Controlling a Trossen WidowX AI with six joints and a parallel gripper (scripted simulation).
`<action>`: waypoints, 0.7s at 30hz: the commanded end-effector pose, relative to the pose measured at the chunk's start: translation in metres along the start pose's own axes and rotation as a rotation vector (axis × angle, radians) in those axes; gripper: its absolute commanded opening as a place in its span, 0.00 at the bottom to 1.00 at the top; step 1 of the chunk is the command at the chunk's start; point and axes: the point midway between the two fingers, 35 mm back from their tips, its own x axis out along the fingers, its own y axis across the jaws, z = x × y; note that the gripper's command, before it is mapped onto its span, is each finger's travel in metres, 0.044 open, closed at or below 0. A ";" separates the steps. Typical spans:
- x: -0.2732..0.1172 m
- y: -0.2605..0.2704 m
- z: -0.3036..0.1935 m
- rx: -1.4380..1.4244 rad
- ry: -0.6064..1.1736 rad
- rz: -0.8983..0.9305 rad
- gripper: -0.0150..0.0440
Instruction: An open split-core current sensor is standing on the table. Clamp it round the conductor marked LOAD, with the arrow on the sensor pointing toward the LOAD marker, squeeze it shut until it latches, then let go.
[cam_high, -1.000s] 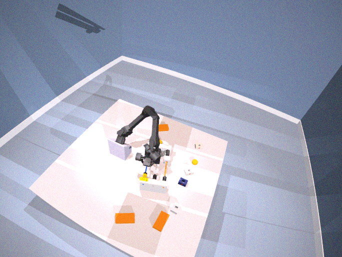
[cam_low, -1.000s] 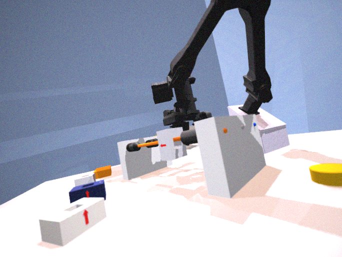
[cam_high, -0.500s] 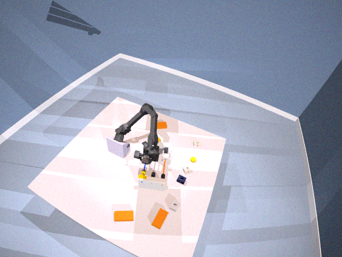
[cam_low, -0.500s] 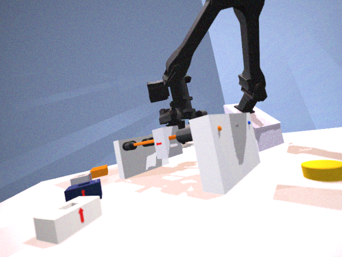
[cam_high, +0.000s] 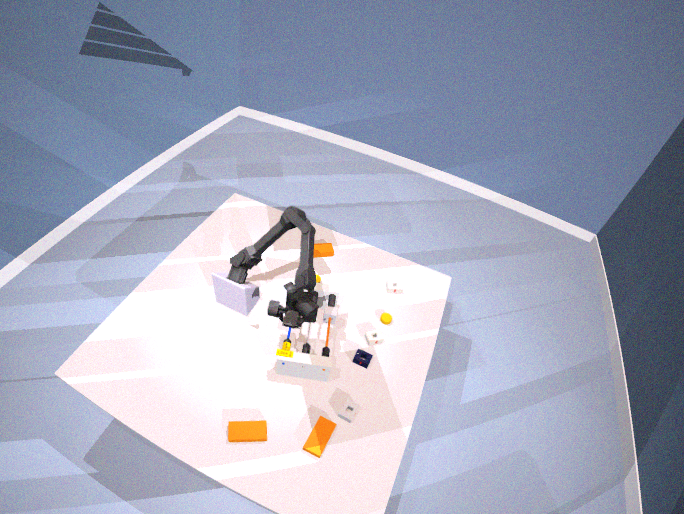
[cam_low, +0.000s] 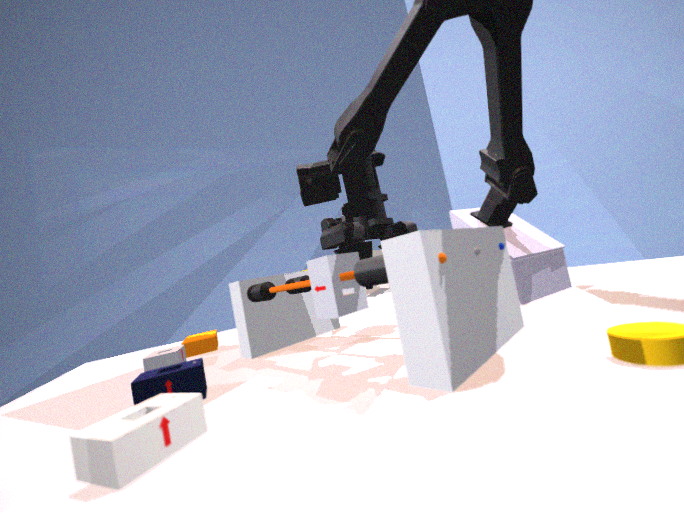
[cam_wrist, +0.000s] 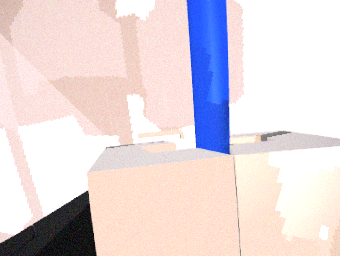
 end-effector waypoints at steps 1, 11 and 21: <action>0.000 0.000 0.000 0.000 0.002 0.003 0.25; 0.000 0.000 0.000 0.000 0.000 0.000 0.34; 0.000 0.000 0.000 0.000 0.000 0.000 0.79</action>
